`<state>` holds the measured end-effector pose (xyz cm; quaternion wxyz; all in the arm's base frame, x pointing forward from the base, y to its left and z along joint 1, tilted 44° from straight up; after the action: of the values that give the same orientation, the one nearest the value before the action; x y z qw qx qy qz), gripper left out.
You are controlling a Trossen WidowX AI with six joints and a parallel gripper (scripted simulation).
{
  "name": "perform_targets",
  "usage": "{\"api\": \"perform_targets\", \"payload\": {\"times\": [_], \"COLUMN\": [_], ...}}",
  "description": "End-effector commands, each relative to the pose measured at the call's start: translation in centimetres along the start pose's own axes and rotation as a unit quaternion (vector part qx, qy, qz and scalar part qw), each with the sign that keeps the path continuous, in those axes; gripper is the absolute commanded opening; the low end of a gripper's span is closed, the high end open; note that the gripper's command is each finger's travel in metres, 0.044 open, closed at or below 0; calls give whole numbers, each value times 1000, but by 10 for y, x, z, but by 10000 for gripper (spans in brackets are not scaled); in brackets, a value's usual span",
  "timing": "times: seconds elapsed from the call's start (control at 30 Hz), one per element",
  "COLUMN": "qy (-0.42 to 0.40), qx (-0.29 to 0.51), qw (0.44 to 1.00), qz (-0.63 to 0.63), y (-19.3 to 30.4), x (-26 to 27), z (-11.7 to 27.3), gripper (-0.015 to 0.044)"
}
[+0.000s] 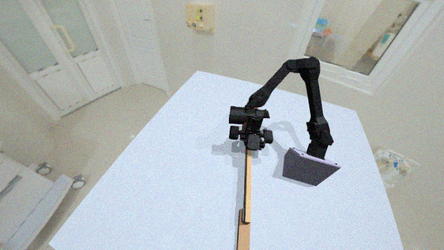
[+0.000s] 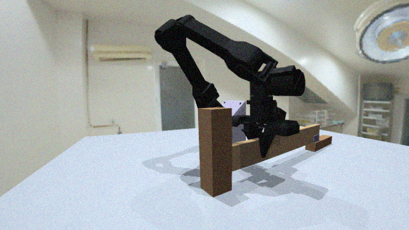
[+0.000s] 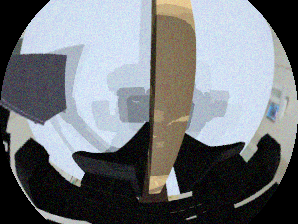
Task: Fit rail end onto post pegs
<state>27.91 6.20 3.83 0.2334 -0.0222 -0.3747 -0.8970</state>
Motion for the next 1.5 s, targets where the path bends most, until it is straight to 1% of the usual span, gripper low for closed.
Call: {"api": "perform_targets", "payload": {"times": [0.0,0.6,1.47], "qy": [2,2,2], "qx": [0,0,0], "qw": [1000,1000,1000], "qz": [0,0,0], "y": [0,5,-1], "x": [0,2,2], "z": [1,1,-1], "gripper": [0,0,0]}}
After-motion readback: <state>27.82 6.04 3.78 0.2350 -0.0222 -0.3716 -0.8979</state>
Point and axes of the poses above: the point midway between the two fingers, 35 mm back from their tips, its own z axis back along the fingers, its own x axis across the jaws, y = z × x, the point moved 8 cm from there along z, back along the fingers, and after that the axes turned 7 degrees about z, right-handed, at the moved point
